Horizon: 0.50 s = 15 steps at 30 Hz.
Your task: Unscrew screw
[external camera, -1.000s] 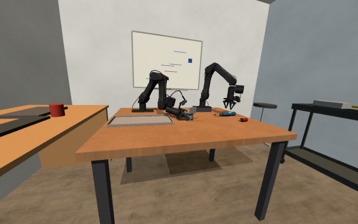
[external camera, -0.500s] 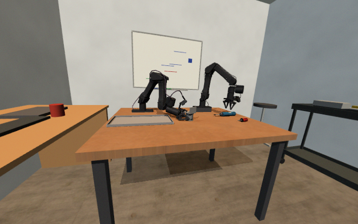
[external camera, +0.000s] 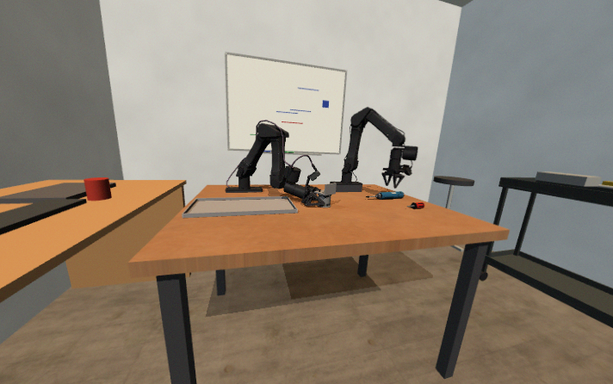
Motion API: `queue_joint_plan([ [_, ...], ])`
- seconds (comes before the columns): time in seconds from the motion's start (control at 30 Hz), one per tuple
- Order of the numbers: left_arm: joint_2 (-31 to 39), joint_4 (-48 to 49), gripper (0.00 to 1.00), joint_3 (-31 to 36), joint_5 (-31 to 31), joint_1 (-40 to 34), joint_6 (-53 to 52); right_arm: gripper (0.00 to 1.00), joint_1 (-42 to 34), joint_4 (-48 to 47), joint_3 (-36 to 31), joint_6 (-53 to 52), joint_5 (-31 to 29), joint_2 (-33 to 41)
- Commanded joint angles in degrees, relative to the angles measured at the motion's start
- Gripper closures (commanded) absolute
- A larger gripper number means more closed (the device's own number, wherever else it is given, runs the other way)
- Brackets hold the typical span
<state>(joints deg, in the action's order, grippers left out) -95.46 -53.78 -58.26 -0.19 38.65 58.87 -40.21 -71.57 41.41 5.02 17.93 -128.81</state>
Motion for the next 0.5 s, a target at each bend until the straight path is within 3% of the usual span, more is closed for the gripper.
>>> queue_joint_plan([
  [0.0,1.73,-0.81,0.35,-2.34,0.69,0.25,0.08,0.14,-0.31,1.11,-0.94,-0.34,0.31,-0.63],
  [0.47,1.73,-0.81,0.35,-2.34,0.69,0.25,0.08,0.14,1.1,-1.25,-3.78,0.33,1.14,2.71],
])
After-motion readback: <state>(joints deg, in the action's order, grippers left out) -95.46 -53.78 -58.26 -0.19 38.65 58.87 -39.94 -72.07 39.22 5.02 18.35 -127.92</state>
